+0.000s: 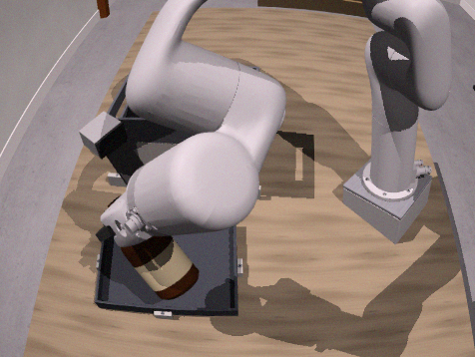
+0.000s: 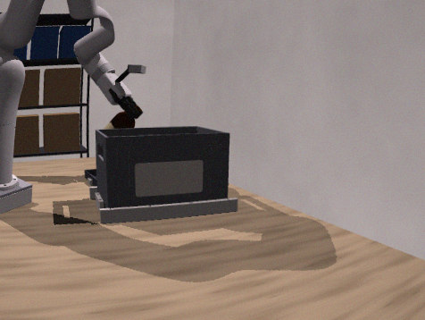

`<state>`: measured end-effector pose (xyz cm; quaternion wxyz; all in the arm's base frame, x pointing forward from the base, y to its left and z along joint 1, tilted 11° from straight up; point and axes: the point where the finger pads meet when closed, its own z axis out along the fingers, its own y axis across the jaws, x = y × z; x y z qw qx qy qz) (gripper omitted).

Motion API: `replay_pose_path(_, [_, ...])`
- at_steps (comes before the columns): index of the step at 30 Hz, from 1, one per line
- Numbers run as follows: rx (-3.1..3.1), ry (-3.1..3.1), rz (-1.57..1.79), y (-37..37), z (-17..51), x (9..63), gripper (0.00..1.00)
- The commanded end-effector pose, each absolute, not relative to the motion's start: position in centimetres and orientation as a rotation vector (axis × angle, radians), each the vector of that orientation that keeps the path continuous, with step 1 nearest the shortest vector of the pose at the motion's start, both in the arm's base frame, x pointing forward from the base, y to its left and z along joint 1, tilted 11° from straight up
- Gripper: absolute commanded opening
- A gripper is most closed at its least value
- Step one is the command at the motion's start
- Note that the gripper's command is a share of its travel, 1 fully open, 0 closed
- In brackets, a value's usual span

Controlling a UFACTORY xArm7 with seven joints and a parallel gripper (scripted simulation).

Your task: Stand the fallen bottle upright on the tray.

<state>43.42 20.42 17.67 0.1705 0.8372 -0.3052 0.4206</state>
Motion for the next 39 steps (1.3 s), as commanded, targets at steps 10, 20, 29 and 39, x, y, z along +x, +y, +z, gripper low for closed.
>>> replay_pose_path(10, [2.309, -0.842, 1.293, 20.62, 17.87, 43.43, 0.00])
replay_pose_path(20, [2.287, -0.833, 1.328, 20.70, 17.93, 43.43, 0.00])
replay_pose_path(29, [2.285, -0.833, 1.330, 20.71, 17.94, 43.43, 0.00])
replay_pose_path(39, [2.285, -0.833, 1.330, 20.71, 17.94, 43.43, 0.00])
